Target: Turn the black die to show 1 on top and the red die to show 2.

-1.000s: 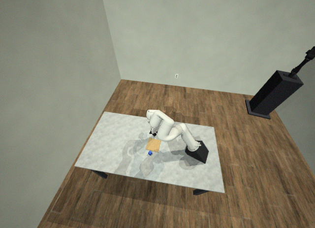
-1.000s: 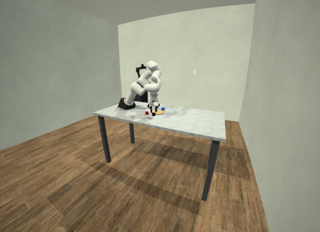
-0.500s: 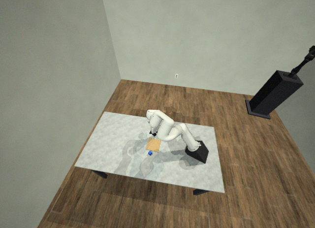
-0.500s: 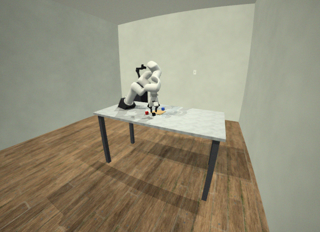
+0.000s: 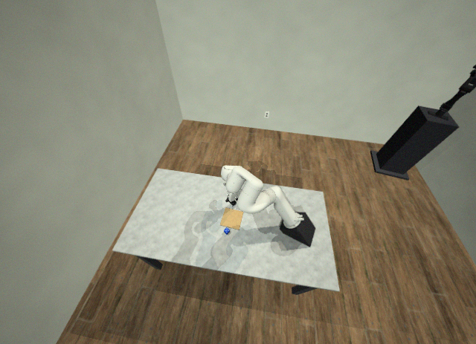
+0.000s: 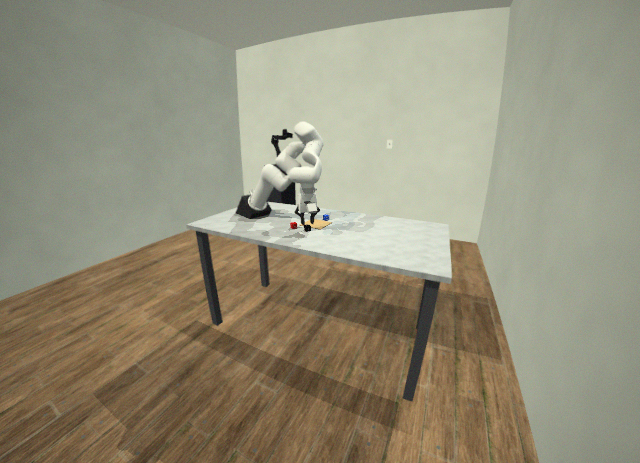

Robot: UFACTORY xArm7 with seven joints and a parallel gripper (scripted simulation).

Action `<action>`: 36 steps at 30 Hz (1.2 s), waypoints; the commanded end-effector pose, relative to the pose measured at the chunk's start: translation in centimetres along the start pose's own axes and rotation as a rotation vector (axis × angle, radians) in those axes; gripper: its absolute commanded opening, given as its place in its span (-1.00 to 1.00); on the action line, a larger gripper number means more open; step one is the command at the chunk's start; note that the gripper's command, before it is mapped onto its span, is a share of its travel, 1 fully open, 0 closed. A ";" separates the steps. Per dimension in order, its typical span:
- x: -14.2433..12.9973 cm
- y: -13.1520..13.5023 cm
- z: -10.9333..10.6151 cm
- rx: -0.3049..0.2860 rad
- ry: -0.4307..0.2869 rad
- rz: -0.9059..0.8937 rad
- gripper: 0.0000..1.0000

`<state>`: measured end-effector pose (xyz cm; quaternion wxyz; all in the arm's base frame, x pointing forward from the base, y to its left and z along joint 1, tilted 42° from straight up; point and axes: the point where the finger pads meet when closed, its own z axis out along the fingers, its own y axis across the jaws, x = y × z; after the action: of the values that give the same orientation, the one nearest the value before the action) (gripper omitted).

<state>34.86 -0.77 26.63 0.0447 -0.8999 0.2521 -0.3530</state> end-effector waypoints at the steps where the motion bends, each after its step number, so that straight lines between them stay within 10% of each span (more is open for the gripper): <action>1: 0.1 0.0 -0.1 0.001 0.002 0.000 -0.05; 36: 0.1 0.0 0.4 0.001 0.002 0.000 -0.05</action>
<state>34.94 -0.78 26.55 0.0446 -0.8999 0.2520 -0.3531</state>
